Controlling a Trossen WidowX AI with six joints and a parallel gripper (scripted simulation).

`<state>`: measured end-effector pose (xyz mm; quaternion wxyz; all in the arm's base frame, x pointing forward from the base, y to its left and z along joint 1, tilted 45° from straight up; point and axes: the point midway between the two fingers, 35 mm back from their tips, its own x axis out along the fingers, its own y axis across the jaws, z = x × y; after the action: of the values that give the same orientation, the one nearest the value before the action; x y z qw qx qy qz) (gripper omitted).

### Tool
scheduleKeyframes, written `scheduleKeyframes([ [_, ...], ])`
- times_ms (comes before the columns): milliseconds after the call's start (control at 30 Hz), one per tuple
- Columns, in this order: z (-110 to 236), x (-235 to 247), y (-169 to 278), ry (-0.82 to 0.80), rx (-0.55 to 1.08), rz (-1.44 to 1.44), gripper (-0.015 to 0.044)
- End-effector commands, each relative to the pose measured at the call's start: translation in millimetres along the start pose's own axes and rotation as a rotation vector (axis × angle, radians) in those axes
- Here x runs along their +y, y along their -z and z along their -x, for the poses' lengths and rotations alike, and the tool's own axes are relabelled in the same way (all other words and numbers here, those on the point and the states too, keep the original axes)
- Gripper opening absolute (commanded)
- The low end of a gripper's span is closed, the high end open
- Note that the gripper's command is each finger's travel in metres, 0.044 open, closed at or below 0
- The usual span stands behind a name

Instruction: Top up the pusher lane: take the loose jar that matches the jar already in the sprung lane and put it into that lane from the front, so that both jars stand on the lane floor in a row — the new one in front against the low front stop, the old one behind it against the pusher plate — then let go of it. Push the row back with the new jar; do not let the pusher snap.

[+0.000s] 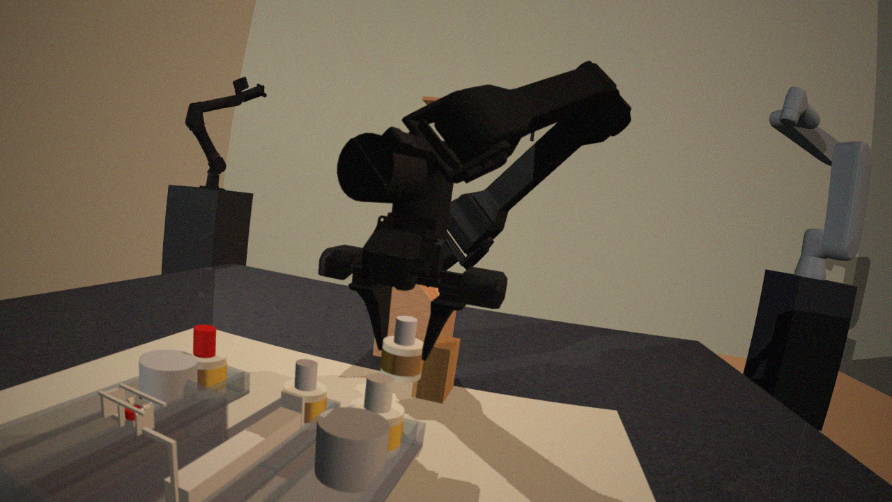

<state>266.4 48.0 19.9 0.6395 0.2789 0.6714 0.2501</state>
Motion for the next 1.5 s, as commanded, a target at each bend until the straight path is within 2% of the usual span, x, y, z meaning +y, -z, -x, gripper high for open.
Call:
scheduleKeyframes([
  [0, 21.5, 2.4, -2.0, 0.002, -0.018, 0.022, 0.0000],
  [133, 45.5, 5.0, -2.4, -0.003, -0.037, 0.046, 0.0000],
  [233, 48.8, 4.7, -2.5, -0.004, -0.040, 0.050, 0.0000],
  [867, -1.6, -77.2, -15.9, -0.003, -0.042, -0.012, 0.0000],
  [1233, -25.4, -77.3, -17.3, -0.004, -0.042, -0.012, 0.0000],
  [1467, -26.1, -77.3, -18.5, -0.005, -0.042, -0.012, 0.0000],
])
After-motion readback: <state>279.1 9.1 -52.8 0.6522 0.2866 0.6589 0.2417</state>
